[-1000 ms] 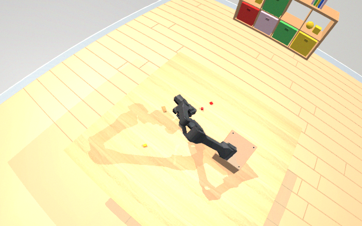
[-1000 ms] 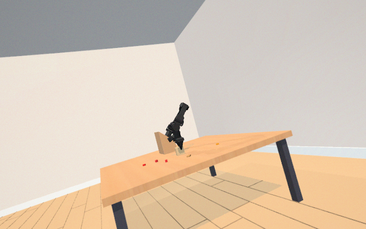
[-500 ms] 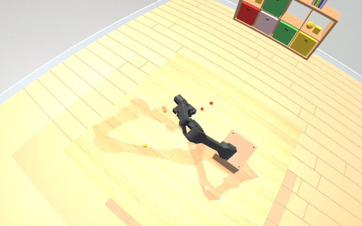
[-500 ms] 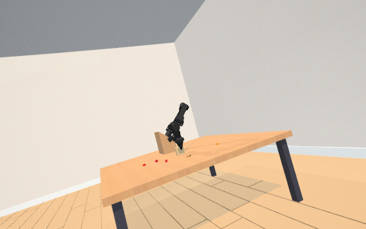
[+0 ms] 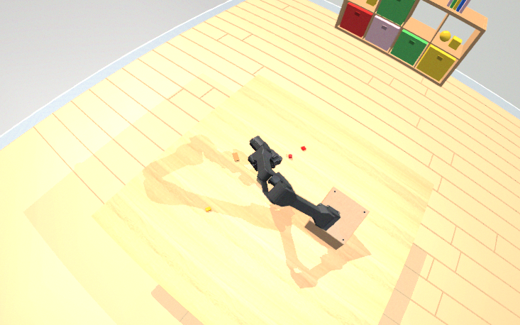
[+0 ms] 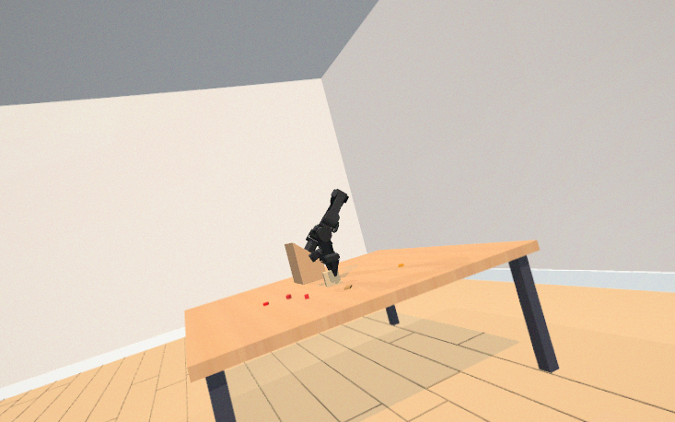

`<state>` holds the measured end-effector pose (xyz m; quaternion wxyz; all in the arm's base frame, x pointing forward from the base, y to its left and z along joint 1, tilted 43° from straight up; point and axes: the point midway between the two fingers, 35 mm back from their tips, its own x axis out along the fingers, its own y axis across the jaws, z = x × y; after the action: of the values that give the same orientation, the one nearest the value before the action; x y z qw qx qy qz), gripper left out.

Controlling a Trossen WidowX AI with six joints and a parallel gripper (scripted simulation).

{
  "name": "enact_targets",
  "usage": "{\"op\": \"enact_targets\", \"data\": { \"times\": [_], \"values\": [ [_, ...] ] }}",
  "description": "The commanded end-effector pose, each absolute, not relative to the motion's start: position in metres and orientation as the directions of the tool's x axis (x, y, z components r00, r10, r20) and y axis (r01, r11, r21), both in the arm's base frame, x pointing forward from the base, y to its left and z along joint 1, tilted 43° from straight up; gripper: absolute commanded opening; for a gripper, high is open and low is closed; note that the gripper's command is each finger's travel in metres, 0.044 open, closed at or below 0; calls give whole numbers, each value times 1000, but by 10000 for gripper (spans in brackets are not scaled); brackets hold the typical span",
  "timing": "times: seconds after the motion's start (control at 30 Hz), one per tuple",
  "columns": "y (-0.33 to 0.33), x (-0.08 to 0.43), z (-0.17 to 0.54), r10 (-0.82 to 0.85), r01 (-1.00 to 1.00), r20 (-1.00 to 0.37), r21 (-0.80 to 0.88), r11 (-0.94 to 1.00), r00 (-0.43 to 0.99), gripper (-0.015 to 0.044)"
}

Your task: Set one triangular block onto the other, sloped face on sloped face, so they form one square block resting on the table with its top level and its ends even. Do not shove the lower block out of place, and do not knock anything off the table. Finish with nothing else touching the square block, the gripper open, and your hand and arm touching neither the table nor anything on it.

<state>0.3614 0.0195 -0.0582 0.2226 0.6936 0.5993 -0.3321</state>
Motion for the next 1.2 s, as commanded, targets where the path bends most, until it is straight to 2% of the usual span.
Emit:
{"op": "enact_targets", "data": {
  "times": [0.0, 0.17, 0.4, 1.17],
  "values": [
    [20, 361, -58, 683, 979, -728, -89, -183, 61, 440],
    [11, 362, -50, 682, 979, -729, -89, -183, 61, 440],
    [-55, 355, 20, 680, 979, -731, -89, -183, 60, 440],
    [-55, 357, 16, 681, 976, -729, -85, -200, 76, 440]
  ]
}}
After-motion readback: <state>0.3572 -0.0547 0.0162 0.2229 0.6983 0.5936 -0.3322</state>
